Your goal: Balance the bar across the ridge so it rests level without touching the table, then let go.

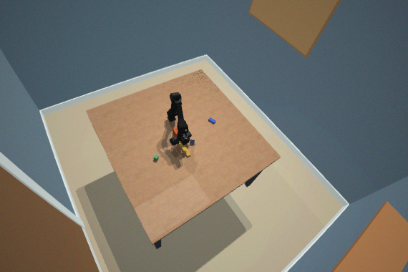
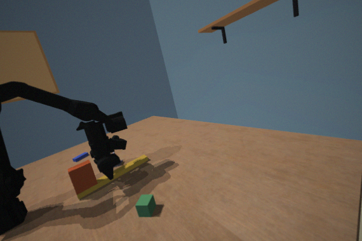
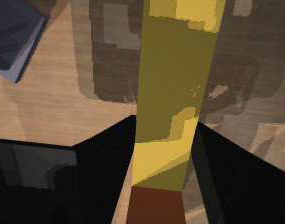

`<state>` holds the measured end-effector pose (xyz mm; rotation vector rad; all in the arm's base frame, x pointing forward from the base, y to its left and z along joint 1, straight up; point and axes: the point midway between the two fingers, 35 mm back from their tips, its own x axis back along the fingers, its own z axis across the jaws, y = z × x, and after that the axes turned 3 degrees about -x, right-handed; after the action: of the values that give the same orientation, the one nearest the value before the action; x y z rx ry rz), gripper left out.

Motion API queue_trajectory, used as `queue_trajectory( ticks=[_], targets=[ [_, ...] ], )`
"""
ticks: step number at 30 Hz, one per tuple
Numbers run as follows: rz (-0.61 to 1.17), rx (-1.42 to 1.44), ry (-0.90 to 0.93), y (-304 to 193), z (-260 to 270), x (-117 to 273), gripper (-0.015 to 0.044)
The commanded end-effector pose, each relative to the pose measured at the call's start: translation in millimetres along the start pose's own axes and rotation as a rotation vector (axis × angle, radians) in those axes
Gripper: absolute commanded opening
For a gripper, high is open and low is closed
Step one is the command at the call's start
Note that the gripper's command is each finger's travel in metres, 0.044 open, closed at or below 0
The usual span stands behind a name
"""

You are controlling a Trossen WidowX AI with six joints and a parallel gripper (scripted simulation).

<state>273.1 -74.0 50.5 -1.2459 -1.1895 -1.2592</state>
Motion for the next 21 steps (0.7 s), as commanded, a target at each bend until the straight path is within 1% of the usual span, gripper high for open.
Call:
queue_trajectory(
  ticks=[1, 21],
  targets=[
    [-0.013, 0.001, -0.002, 4.1, -0.7, 12.5, 0.0],
    [-0.014, 0.004, -0.004, 5.5, -1.1, 63.6, 0.0]
  ],
)
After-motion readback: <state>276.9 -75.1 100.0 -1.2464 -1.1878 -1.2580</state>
